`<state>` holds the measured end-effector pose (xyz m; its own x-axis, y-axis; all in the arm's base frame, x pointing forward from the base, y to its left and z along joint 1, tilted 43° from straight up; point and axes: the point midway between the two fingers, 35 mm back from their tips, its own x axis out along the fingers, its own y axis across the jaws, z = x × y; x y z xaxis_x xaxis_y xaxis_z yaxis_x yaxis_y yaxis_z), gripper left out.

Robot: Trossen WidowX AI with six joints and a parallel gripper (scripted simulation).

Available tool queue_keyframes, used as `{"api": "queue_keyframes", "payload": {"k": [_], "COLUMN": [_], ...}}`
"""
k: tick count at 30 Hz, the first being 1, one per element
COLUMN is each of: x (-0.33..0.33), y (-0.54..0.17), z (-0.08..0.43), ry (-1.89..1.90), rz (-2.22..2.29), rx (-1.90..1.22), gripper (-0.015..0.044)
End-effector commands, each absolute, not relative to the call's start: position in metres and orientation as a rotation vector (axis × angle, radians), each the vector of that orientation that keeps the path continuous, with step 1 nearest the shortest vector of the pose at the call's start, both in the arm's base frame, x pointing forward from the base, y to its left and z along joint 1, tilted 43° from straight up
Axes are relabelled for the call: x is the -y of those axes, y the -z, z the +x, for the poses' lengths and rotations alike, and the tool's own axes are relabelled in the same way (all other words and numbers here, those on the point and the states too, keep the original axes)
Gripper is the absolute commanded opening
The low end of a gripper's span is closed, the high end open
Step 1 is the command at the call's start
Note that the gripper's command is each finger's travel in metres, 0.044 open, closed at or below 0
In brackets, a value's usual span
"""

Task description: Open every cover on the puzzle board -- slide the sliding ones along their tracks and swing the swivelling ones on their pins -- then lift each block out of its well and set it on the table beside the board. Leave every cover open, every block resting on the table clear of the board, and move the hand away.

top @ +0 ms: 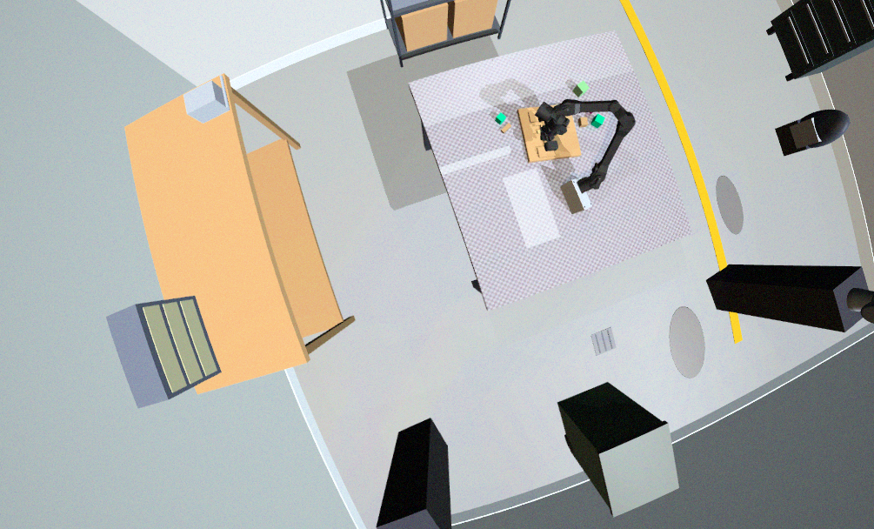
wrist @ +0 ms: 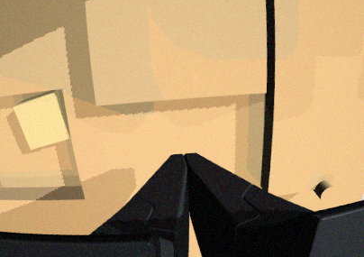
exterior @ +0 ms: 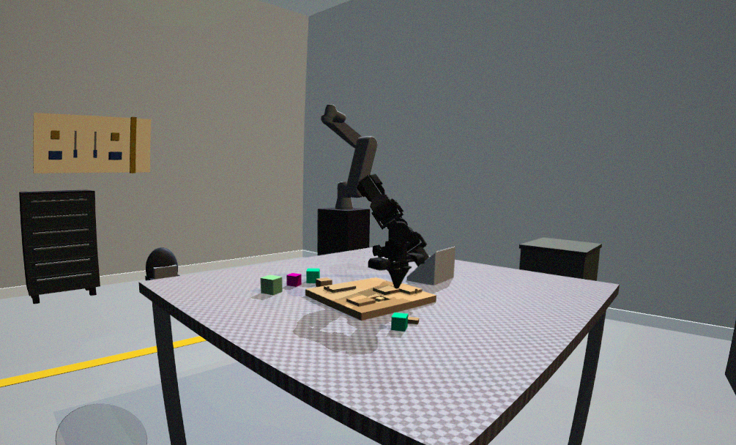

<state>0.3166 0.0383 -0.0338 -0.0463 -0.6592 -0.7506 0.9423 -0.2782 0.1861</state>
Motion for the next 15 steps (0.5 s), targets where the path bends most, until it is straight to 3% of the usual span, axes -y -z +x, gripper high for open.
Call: {"api": "queue_keyframes", "payload": {"k": [1, 15], "x": [-0.0341, -0.0249], "y": [0.0375, 0.0472], "z": [0.3142, 0.3124], "ry": [1.639, 1.639], "rz": [0.892, 0.891], "rx": [-0.432, -0.430], "gripper": [0.0000, 0.0000]}}
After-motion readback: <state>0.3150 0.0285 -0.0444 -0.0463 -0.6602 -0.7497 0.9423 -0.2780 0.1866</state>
